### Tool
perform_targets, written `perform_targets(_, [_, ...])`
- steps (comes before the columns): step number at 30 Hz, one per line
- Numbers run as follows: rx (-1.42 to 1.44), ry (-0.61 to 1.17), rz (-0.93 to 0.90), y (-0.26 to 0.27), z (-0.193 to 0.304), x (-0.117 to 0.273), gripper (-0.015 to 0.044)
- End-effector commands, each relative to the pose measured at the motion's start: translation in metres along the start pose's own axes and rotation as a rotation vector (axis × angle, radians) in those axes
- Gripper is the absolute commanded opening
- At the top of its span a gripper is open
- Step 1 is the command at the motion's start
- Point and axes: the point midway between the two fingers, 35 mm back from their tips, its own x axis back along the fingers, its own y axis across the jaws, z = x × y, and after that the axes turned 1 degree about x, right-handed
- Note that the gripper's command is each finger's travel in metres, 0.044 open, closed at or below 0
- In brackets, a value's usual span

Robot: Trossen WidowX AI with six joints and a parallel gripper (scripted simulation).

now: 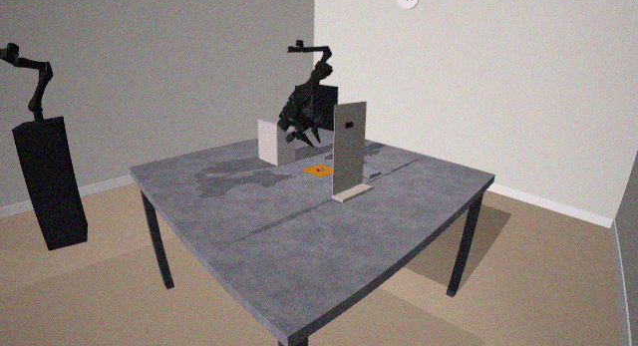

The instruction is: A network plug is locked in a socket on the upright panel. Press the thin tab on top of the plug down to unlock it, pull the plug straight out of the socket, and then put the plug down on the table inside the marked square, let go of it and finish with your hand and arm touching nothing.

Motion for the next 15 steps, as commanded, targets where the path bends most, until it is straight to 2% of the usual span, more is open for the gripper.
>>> perform_targets(1, [0.013,0.002,0.001,-0.004,-0.001,0.003,0.0156])
perform_targets(5, [0.001,0.004,0.001,-0.004,0.0,0.004,0.0156])
perform_targets(15, [0.01,0.087,-0.025,-0.031,0.006,0.037,0.0156])
